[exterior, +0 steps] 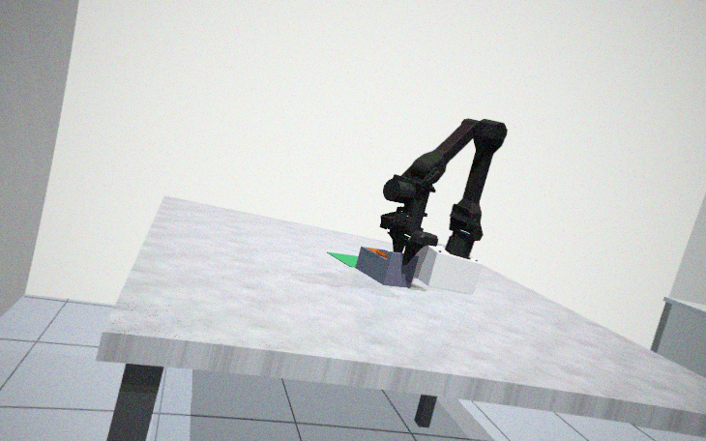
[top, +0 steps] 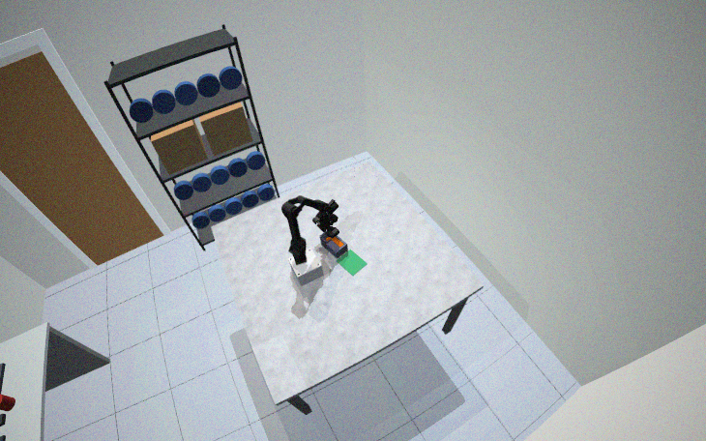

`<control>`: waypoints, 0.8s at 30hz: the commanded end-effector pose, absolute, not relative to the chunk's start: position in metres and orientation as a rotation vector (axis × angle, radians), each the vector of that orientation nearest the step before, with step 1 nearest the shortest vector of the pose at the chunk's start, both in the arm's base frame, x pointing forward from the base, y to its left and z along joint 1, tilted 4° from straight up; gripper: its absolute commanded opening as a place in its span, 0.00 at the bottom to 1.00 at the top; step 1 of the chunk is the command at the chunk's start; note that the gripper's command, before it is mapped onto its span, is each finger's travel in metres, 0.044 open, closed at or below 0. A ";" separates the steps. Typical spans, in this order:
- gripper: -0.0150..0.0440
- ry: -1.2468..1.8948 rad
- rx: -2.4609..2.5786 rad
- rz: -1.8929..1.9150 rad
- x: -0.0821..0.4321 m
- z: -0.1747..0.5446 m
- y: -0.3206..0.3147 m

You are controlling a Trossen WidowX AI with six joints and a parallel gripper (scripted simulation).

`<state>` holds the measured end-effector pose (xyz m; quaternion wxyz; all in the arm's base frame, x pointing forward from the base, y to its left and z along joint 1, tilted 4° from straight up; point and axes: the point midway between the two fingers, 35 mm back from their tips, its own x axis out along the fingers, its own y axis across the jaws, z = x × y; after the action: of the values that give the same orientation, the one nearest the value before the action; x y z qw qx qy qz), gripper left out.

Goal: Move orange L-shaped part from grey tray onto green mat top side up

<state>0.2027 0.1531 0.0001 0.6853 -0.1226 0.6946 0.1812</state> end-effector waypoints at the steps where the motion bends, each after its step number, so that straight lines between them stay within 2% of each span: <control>1: 0.56 1.559 -0.276 0.397 0.202 -0.007 0.152; 24: 0.56 1.556 -0.275 0.409 0.201 -0.026 0.155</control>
<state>0.2010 0.1553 -0.0263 0.6851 -0.1230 0.6945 0.1824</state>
